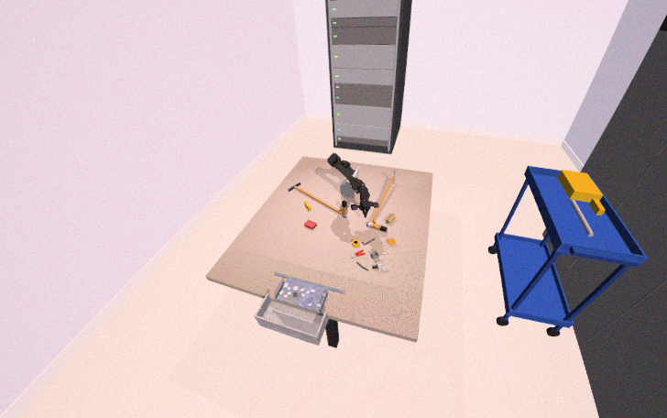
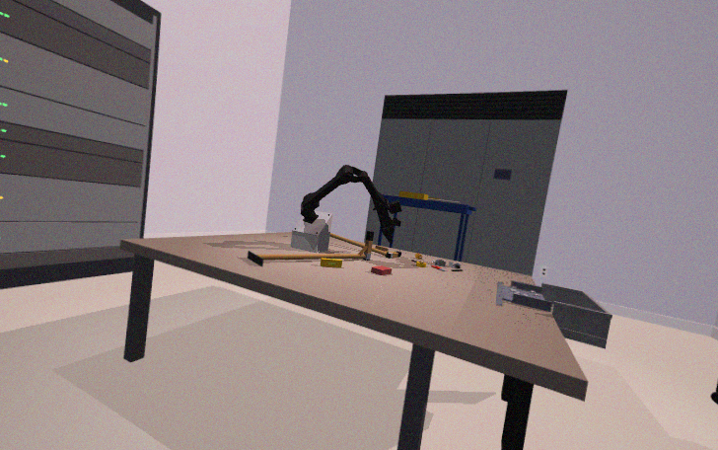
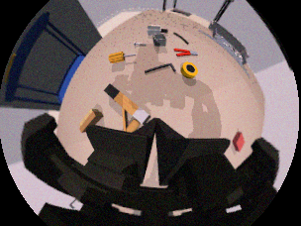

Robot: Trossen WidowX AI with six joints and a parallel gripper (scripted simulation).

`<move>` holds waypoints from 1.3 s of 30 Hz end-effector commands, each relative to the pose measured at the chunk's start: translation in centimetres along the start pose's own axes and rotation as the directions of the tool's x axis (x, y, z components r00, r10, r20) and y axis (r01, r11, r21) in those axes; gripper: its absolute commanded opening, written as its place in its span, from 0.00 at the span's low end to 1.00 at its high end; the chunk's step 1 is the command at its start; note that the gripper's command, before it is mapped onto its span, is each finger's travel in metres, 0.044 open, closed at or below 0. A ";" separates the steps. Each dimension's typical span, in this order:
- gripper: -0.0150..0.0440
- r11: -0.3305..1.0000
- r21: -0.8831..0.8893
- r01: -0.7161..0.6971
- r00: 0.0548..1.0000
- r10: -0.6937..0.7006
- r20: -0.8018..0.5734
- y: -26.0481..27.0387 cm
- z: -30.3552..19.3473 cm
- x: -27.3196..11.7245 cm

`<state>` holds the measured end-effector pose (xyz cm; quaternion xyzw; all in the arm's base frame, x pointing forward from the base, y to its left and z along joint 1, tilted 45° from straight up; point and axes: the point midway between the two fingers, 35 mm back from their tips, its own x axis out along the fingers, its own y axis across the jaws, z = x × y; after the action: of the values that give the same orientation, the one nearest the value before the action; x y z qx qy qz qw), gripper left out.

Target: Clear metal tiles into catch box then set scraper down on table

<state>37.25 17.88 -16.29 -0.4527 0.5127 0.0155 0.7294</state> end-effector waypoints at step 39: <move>0.25 1.000 -0.010 -0.019 1.000 0.019 0.015 5.3 4.1 1.2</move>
<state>38.21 22.55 -20.17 -0.4533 0.5130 0.0249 0.7285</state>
